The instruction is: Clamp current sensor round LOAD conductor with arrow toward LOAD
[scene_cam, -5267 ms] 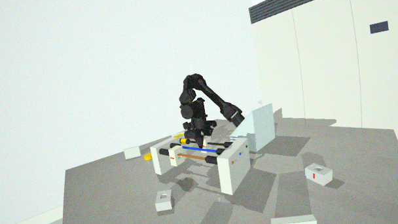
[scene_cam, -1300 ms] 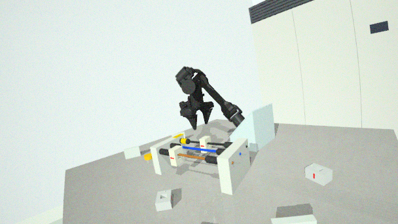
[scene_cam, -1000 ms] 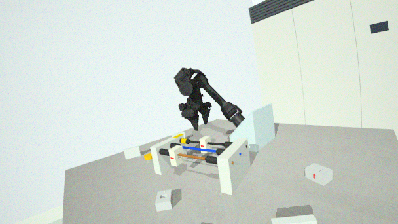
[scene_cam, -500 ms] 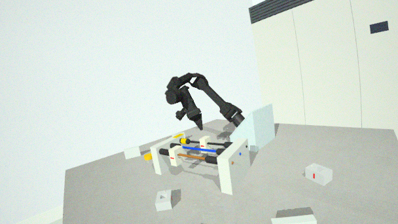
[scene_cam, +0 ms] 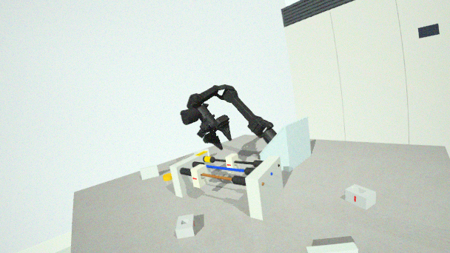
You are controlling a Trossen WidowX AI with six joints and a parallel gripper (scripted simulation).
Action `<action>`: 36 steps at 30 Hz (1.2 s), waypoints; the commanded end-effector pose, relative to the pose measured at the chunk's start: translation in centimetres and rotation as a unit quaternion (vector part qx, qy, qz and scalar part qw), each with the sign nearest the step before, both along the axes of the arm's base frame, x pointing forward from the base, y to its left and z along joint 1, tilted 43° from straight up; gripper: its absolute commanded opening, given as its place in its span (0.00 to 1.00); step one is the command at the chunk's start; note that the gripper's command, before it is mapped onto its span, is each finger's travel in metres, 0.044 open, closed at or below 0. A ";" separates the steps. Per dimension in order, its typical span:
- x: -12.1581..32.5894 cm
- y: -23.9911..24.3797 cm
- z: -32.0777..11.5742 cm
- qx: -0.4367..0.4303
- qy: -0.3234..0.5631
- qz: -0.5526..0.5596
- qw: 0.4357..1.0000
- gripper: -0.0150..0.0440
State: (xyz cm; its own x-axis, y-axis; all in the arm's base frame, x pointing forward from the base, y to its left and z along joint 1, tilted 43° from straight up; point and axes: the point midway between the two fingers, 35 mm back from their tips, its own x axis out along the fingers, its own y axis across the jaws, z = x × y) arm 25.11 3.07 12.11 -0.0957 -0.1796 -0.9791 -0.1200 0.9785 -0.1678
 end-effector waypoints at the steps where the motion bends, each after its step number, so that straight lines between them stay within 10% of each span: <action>1: -0.6 -2.0 2.4 0.135 -0.040 0.301 0.943 1.00; 21: -1.2 -4.3 5.7 0.118 -0.164 0.678 0.706 1.00; 36: -1.1 -4.2 5.4 0.128 -0.152 0.654 0.730 1.00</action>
State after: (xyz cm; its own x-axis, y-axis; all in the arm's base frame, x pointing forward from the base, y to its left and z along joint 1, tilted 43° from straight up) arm 23.95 -1.15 17.56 0.2260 0.2727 -0.9352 -0.9741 0.0573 -0.2186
